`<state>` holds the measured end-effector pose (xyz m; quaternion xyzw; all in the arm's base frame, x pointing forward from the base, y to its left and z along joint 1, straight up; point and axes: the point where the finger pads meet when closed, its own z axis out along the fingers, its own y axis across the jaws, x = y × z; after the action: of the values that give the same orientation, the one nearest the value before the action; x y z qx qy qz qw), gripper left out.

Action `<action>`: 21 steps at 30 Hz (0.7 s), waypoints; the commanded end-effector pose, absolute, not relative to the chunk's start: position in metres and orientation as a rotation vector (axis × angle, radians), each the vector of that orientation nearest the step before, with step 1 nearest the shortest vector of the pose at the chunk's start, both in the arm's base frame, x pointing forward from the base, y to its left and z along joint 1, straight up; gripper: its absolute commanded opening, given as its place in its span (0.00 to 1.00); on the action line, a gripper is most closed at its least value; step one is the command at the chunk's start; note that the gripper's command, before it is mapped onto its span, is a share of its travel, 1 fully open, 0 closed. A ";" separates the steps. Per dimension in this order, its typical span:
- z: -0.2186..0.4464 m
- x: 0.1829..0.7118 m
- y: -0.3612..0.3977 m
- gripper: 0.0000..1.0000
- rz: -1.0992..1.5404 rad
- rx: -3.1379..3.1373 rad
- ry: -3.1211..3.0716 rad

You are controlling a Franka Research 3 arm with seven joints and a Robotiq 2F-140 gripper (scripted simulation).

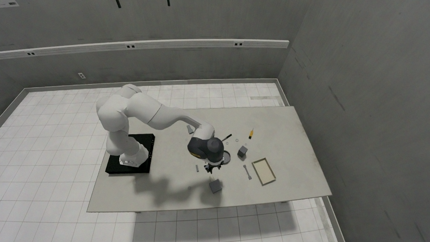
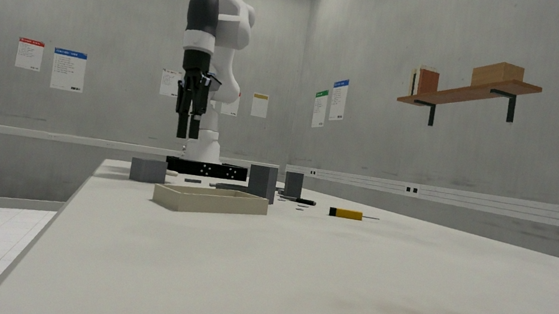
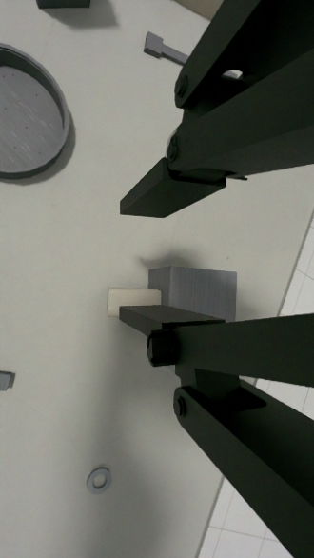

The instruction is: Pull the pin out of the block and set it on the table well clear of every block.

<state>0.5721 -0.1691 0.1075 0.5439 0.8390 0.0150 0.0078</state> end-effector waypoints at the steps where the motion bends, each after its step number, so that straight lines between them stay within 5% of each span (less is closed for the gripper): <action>1: 0.111 0.576 -0.166 0.41 0.040 1.688 2.615; 21: 0.138 0.602 -0.127 0.41 0.035 1.530 2.632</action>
<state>0.5902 -0.1437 0.1256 0.5198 0.8536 0.0136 0.0321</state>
